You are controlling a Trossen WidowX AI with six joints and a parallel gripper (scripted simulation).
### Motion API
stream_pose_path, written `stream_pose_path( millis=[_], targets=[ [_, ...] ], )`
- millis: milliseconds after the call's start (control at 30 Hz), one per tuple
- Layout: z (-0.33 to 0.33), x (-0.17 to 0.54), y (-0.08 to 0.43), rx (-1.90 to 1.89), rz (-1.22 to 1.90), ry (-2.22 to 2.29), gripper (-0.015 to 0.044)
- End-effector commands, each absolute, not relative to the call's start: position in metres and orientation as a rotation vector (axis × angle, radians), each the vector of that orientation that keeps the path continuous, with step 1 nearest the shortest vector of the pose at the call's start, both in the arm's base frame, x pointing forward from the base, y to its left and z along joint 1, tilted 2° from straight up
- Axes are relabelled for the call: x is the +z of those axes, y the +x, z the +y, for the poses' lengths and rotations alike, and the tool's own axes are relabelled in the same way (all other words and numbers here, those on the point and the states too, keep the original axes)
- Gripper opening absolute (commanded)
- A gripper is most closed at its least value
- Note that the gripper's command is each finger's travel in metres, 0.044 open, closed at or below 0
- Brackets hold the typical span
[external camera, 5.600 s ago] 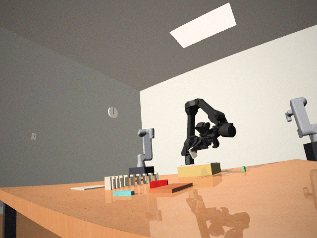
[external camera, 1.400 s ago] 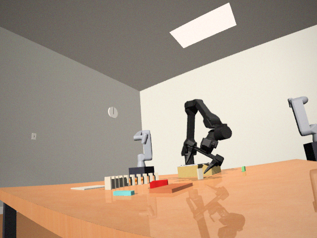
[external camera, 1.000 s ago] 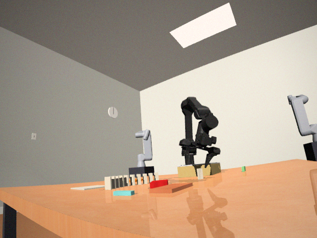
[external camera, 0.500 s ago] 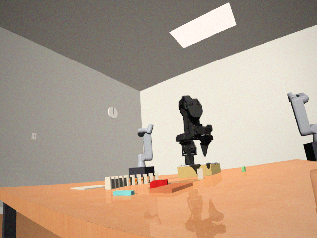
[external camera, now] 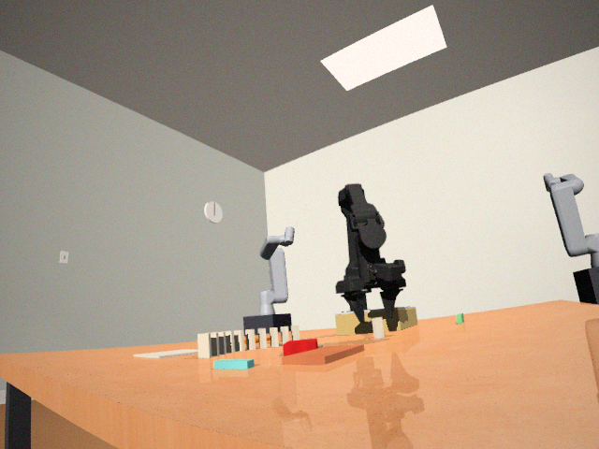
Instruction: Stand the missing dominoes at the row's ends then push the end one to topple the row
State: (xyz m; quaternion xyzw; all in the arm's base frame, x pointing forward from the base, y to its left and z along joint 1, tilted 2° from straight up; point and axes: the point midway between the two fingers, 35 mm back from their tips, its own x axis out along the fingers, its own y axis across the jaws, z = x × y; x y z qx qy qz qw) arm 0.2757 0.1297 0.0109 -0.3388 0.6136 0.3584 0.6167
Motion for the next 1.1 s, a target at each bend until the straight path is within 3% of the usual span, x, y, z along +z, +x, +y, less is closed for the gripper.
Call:
stream_pose_path(
  millis=[0, 367, 800, 1067],
  targets=[
    [0.131, 0.005, 0.277, 0.830, 1.401, -0.781, 0.0440],
    [0.131, -0.009, 0.276, 0.830, 1.401, -0.781, 0.0440],
    [0.131, -0.009, 0.276, 0.830, 1.401, -0.781, 0.0107],
    [0.131, -0.009, 0.276, 0.830, 1.401, -0.781, 0.0107]
  ],
)
